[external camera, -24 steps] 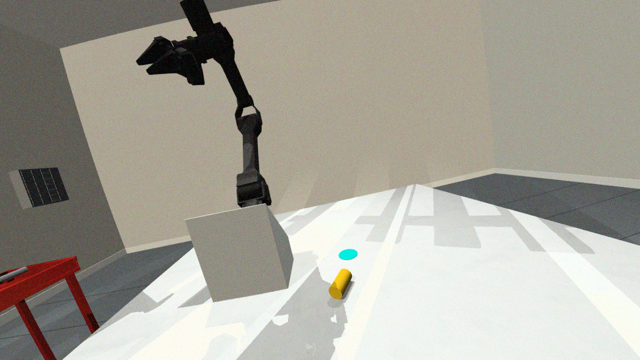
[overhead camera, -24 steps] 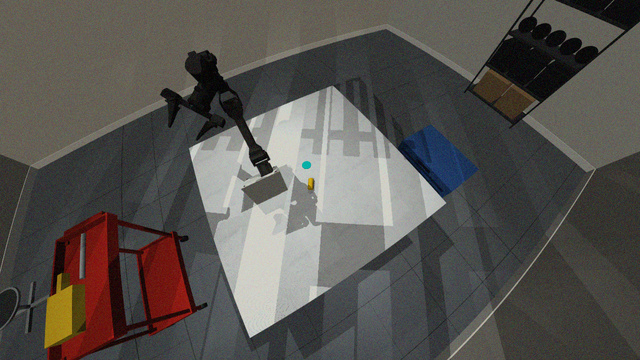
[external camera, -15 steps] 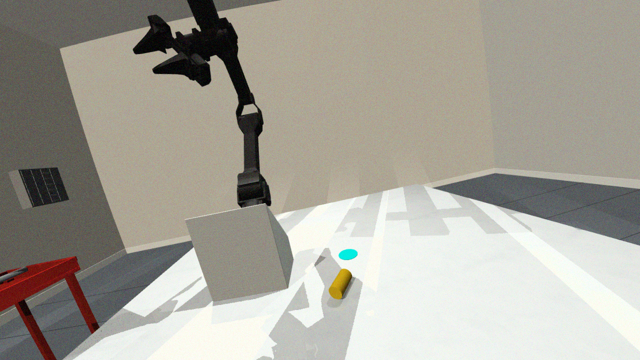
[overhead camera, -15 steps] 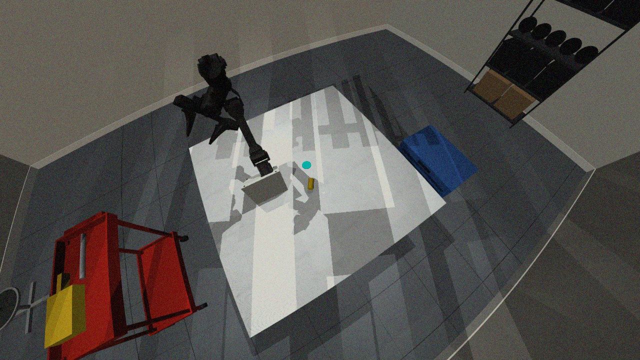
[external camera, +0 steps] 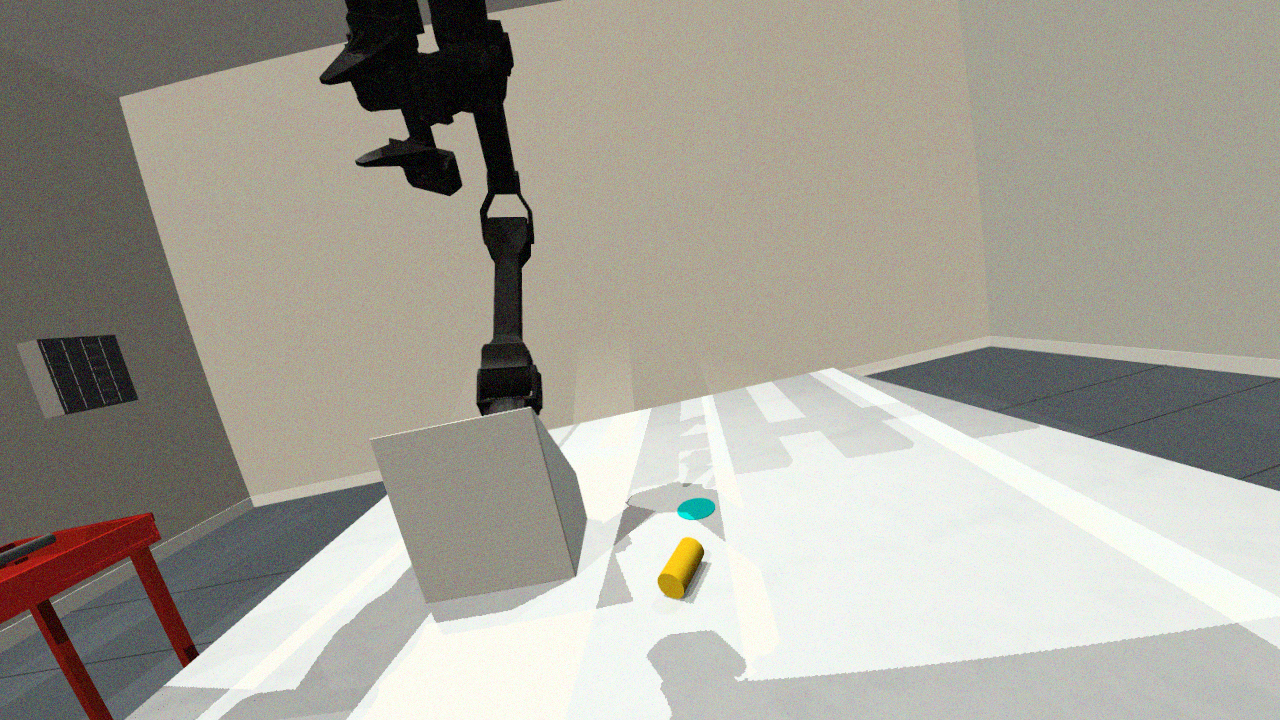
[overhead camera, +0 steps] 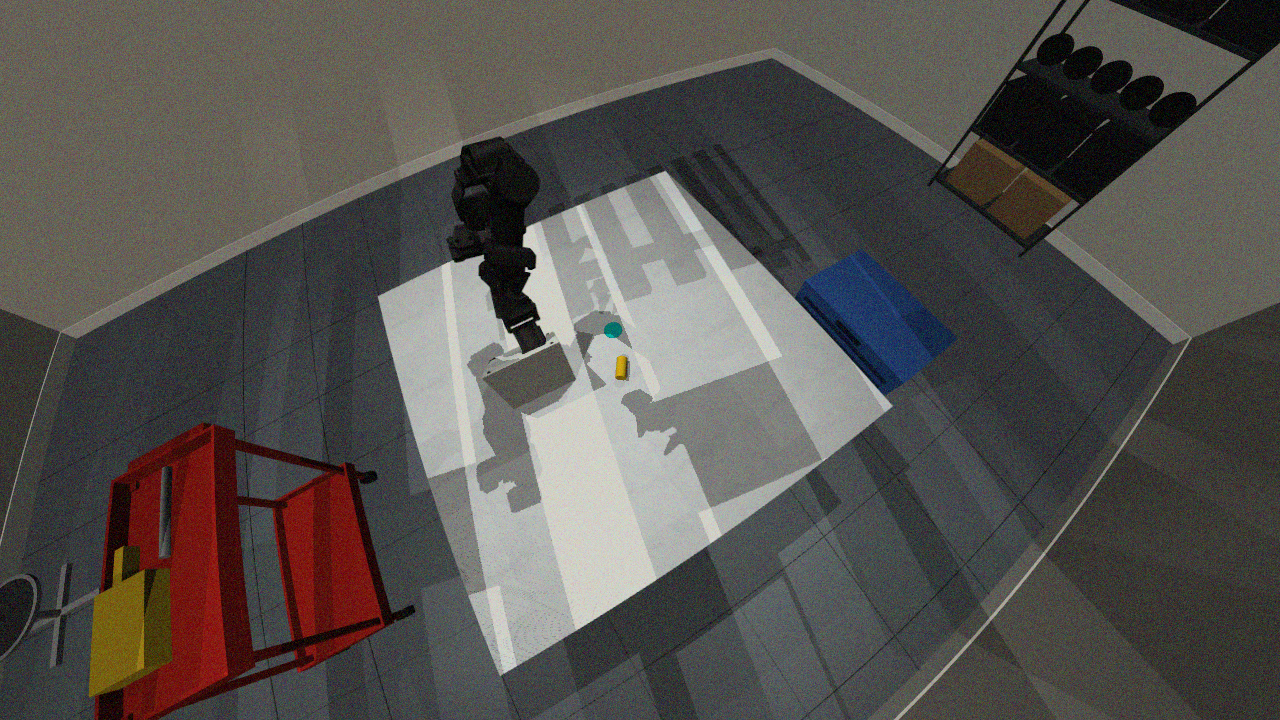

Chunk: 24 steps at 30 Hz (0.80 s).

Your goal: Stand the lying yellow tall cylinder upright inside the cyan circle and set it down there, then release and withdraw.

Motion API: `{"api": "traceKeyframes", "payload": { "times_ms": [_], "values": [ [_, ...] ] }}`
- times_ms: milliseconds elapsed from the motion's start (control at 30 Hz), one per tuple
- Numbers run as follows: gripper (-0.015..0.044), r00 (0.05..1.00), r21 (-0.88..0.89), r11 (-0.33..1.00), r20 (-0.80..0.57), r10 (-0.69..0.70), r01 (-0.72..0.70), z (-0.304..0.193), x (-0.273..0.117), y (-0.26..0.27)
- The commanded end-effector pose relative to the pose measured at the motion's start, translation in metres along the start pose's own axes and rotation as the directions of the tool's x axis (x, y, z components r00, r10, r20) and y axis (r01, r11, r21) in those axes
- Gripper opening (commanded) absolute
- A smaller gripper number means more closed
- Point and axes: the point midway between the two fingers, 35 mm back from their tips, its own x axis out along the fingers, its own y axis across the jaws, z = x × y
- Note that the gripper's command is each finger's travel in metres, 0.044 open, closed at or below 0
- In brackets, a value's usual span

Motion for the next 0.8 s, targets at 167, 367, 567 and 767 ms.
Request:
{"api": "traceKeyframes", "payload": {
  "times_ms": [167, 367, 567, 767],
  "values": [
    [0.0309, 0.97, -0.809, 0.569, -0.23, -0.08, -0.145, -0.119, 0.028, -0.015],
    [0.0309, 0.935, -0.942, 0.143, -0.323, -0.149, -0.302, -0.173, 0.039, -0.036],
    [0.0309, 0.888, -0.842, -0.293, -0.396, -0.234, -0.452, -0.221, 0.048, -0.065],
    [0.0309, 0.831, -0.539, -0.641, -0.448, -0.33, -0.546, -0.262, 0.055, -0.1]
  ]
}}
